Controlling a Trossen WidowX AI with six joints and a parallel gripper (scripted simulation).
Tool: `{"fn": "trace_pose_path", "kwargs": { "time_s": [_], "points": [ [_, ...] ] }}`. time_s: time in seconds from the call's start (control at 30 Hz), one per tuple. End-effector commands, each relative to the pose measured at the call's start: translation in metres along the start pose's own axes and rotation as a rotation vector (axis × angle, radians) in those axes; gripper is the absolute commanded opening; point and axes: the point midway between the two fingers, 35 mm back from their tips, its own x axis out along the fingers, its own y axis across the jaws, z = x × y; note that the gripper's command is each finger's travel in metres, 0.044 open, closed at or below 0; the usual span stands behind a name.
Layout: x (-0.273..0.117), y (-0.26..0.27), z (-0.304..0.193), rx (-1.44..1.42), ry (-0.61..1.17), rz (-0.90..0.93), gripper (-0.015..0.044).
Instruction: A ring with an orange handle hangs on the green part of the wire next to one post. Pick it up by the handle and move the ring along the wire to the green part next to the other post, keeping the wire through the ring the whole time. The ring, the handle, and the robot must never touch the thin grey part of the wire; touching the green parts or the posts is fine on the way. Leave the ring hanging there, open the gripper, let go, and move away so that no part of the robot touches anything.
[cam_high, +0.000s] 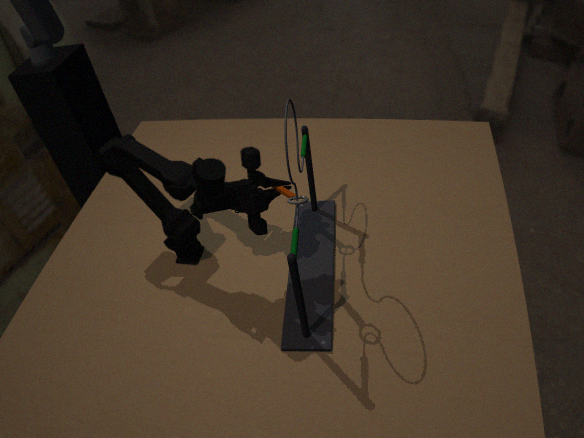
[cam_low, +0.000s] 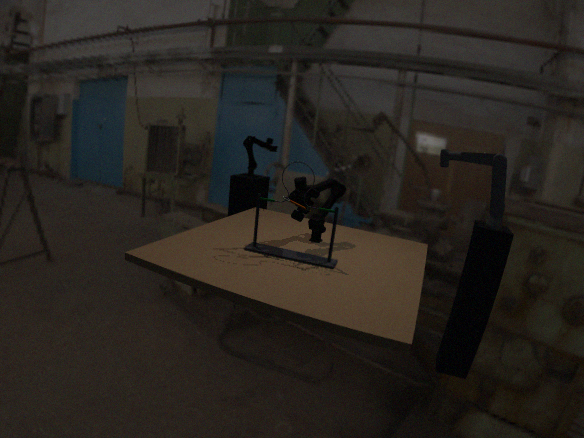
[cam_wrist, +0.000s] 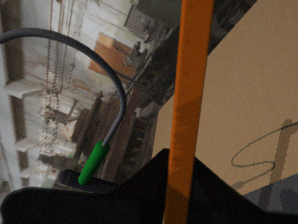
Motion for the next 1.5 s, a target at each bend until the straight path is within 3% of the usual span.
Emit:
{"fn": "trace_pose_path", "kwargs": {
  "time_s": [0.0,1.47],
  "points": [
    [-0.003,0.013,-0.001,0.065,0.02,0.039,-0.015],
    [-0.034,0.119,0.055,0.851,0.028,0.459,-0.015]
  ]
}}
